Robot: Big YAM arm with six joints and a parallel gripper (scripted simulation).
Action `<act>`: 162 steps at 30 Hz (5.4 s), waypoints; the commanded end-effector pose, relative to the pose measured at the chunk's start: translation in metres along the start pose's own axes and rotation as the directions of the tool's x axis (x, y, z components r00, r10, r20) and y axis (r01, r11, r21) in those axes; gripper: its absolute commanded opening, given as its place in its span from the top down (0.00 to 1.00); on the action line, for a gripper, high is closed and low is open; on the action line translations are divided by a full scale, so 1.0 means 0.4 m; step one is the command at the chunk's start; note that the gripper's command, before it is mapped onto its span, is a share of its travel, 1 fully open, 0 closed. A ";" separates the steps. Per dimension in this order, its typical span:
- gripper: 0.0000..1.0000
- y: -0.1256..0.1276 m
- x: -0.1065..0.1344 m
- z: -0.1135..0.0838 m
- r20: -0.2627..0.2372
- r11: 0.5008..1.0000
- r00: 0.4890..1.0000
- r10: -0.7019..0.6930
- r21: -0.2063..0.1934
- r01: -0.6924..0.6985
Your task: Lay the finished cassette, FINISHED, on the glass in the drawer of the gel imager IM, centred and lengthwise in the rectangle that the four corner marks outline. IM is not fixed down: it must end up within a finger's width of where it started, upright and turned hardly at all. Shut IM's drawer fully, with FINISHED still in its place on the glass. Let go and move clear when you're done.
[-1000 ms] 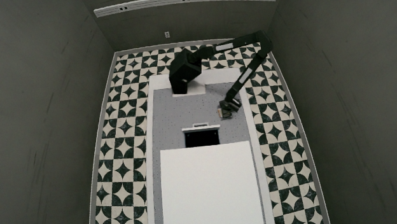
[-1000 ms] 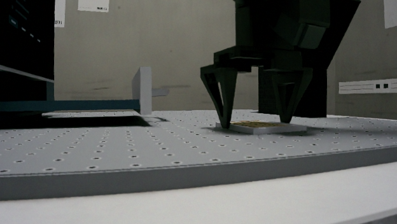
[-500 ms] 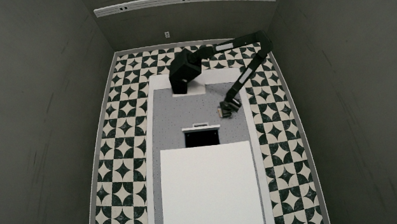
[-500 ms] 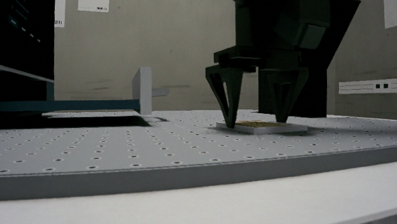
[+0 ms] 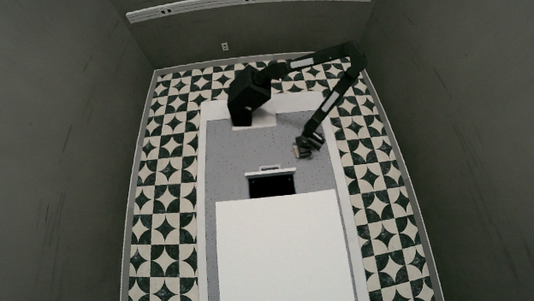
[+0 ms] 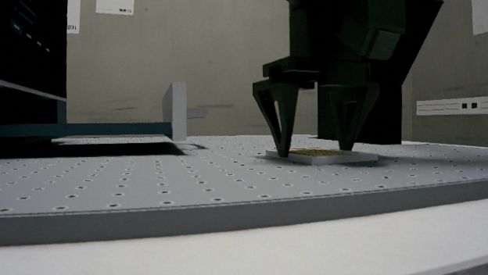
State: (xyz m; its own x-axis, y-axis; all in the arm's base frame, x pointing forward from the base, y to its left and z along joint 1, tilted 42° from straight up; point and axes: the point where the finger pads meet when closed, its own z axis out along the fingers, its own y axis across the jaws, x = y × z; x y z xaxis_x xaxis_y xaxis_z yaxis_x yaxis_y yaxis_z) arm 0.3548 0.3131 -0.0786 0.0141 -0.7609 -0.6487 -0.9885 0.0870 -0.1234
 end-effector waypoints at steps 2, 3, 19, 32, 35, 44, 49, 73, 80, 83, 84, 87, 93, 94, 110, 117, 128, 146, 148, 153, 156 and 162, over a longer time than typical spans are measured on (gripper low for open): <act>0.22 0.002 -0.016 0.015 0.010 1.000 1.000 -0.005 0.001 0.005; 0.22 0.002 -0.016 0.015 0.010 1.000 1.000 -0.005 0.001 0.005; 0.22 0.002 -0.016 0.015 0.010 1.000 1.000 -0.005 0.001 0.005; 0.22 0.002 -0.016 0.015 0.010 1.000 1.000 -0.005 0.001 0.005; 0.22 0.002 -0.016 0.015 0.010 1.000 1.000 -0.005 0.001 0.005; 0.22 -0.010 0.003 -0.039 0.002 1.000 1.000 0.002 0.012 -0.002; 0.22 -0.010 0.002 -0.056 0.002 1.000 1.000 0.001 0.013 -0.001; 0.22 -0.011 0.000 -0.125 0.004 1.000 1.000 0.000 0.015 0.000; 0.22 -0.012 0.000 -0.144 0.005 1.000 1.000 -0.001 0.015 0.001; 0.22 -0.013 -0.001 -0.154 0.005 1.000 1.000 -0.001 0.016 0.001; 0.22 -0.013 -0.001 -0.158 0.005 1.000 1.000 -0.002 0.016 0.001; 0.22 -0.013 -0.001 -0.167 0.005 1.000 1.000 -0.001 0.016 0.001; 0.22 -0.005 0.010 -0.172 -0.003 1.000 1.000 0.006 0.005 -0.006; 0.22 -0.012 -0.001 -0.184 0.005 1.000 1.000 -0.001 0.016 0.001; 0.22 0.006 0.009 -0.168 -0.007 1.000 1.000 0.001 -0.009 -0.001; 0.22 0.006 0.009 -0.168 -0.007 1.000 1.000 0.001 -0.009 -0.001; 0.22 0.006 0.009 -0.168 -0.007 1.000 1.000 0.001 -0.009 -0.001; 0.22 -0.011 -0.001 -0.209 0.005 1.000 1.000 -0.002 0.016 0.001; 0.22 -0.011 -0.001 -0.215 0.005 1.000 1.000 -0.002 0.016 0.001; 0.22 -0.011 0.000 -0.232 0.005 1.000 1.000 -0.002 0.016 0.002; 0.22 -0.011 0.000 -0.242 0.005 1.000 1.000 -0.002 0.016 0.002; 0.22 -0.010 0.000 -0.255 0.005 1.000 1.000 -0.002 0.016 0.002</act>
State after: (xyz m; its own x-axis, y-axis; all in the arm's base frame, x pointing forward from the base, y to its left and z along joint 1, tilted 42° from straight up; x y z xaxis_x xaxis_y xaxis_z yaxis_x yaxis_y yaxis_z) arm 0.3443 0.2570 -0.0062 0.0158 -0.7546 -0.6560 -0.9869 0.0938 -0.1316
